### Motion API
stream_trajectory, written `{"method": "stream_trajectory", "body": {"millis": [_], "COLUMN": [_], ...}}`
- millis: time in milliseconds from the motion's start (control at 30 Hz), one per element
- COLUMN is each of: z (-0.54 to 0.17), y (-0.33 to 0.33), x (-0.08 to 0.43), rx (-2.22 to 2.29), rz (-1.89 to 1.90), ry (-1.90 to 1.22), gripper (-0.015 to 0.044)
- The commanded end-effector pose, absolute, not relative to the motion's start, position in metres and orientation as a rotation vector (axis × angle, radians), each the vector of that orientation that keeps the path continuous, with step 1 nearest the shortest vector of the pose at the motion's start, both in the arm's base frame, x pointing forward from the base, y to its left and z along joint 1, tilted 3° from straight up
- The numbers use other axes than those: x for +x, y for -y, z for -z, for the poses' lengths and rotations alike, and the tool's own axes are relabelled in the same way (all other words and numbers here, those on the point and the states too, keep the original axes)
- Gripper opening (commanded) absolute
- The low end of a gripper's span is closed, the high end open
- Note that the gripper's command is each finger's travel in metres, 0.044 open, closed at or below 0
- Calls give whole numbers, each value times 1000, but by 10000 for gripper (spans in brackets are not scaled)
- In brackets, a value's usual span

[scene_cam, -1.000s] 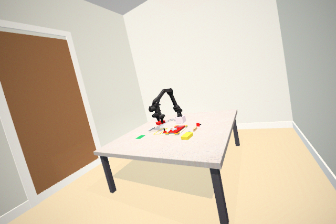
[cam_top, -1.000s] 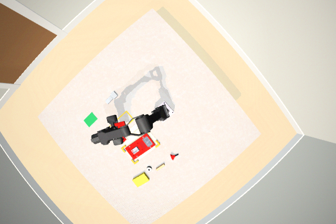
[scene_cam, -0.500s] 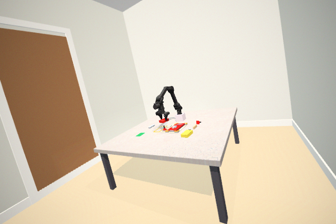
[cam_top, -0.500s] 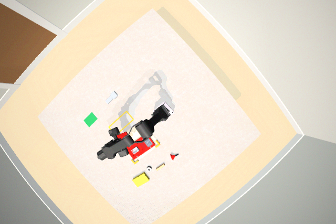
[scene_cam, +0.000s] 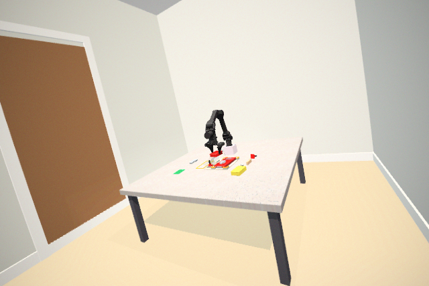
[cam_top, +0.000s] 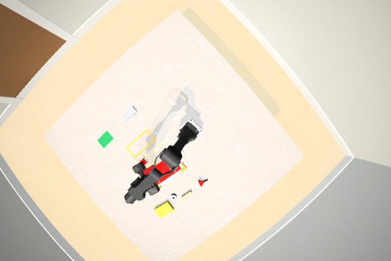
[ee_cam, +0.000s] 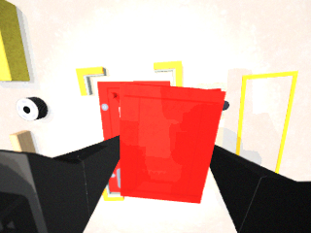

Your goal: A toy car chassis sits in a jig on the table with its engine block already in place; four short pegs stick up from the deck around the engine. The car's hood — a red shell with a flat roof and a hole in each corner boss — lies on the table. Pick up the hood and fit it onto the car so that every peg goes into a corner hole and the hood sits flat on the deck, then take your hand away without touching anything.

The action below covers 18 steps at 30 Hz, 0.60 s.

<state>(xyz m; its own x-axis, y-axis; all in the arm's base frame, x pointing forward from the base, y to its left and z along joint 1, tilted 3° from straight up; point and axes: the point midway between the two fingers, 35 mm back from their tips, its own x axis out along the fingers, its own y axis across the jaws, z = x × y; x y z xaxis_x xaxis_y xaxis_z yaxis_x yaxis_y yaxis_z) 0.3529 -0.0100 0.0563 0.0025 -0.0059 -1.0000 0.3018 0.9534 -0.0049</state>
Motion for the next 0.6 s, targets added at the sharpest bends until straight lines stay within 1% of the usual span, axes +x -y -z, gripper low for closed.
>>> {"method": "stream_trajectory", "body": {"millis": [0, 133, 333, 567], "z": [-56, -56, -52, -16], "y": [-15, -35, -32, -35], "x": [356, 356, 356, 356], "rx": [213, 191, 189, 190], "rz": [208, 179, 178, 178], "ry": [-1567, -1574, -1575, -1575], "gripper": [0, 0, 0, 0]}}
